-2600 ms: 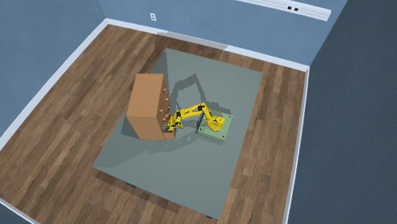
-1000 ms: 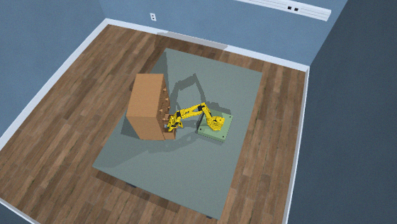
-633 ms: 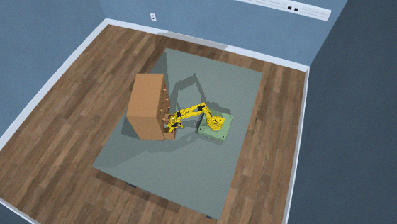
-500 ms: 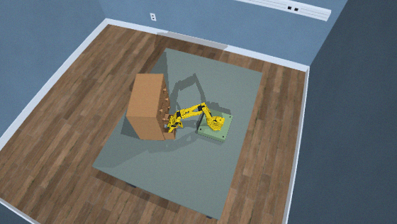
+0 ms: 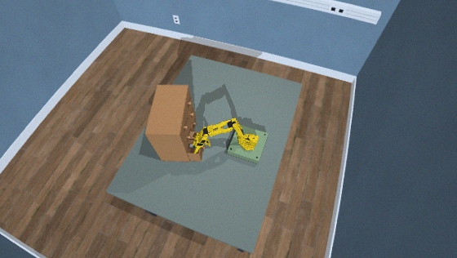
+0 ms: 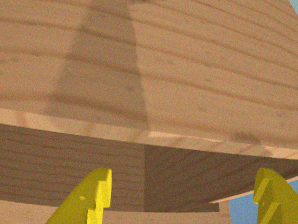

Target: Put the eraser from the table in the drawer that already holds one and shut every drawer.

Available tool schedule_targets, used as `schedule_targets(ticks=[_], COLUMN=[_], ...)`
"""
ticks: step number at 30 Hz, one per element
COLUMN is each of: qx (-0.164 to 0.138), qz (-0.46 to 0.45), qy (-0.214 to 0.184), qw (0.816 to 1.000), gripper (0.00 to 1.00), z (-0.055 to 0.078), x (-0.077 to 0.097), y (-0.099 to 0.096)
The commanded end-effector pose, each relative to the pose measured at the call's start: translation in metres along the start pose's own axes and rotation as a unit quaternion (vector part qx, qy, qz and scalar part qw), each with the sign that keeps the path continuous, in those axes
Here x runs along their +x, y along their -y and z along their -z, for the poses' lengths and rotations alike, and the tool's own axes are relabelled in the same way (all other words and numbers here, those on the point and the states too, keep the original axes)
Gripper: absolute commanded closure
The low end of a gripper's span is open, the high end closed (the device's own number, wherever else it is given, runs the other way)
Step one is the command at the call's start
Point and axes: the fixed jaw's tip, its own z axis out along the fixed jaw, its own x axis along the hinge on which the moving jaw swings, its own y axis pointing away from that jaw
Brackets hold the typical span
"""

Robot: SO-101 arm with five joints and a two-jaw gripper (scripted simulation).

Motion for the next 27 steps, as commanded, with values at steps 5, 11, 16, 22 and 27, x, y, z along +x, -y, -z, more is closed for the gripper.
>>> schedule_targets(ticks=[5,11,16,22,27], qx=[0.008,0.008,0.008,0.008,0.008], qz=[-0.001,-0.008,-0.009,-0.009,-0.009], qy=[0.007,0.007,0.007,0.007,0.007], qw=[1.0,1.0,1.0,1.0,1.0], gripper=[0.69,0.69,0.69,0.69,0.69], z=[0.011,0.025,0.028,0.028,0.028], x=[0.006,0.013,0.014,0.014,0.014], y=[0.006,0.006,0.006,0.006,0.006])
